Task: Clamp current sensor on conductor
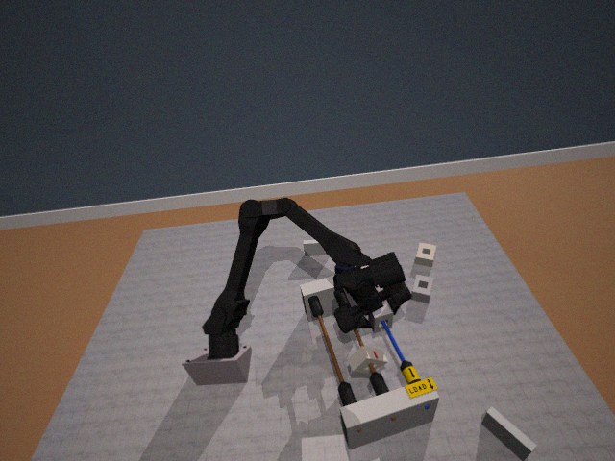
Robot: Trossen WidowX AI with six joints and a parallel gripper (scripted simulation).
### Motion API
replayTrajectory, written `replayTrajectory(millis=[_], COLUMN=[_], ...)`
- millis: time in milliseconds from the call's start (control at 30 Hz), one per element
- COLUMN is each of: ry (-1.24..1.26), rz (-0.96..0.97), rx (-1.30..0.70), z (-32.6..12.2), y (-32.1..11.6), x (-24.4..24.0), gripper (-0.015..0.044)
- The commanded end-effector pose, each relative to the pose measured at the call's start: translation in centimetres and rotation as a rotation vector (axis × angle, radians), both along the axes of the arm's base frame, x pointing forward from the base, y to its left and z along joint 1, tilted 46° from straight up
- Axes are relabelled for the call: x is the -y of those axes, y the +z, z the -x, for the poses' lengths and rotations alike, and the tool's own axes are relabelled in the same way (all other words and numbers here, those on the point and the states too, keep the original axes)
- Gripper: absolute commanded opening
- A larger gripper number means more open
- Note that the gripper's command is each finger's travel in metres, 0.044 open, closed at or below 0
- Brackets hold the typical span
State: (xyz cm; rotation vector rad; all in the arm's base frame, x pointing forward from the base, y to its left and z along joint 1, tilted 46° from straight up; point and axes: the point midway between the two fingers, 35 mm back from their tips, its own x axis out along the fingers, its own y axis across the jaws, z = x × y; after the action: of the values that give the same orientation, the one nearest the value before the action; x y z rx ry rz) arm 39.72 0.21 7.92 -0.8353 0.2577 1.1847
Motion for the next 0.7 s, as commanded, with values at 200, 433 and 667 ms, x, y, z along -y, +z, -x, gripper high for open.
replayTrajectory(millis=[200,433,667], ry=[0.001,0.001,0.000], rz=[0.000,0.000,0.000], rx=[-0.001,-0.001,0.000], z=[0.02,0.02,0.00], y=[0.00,0.00,0.00], x=[-0.01,-0.01,0.00], gripper=[0.0263,0.0263,0.0216])
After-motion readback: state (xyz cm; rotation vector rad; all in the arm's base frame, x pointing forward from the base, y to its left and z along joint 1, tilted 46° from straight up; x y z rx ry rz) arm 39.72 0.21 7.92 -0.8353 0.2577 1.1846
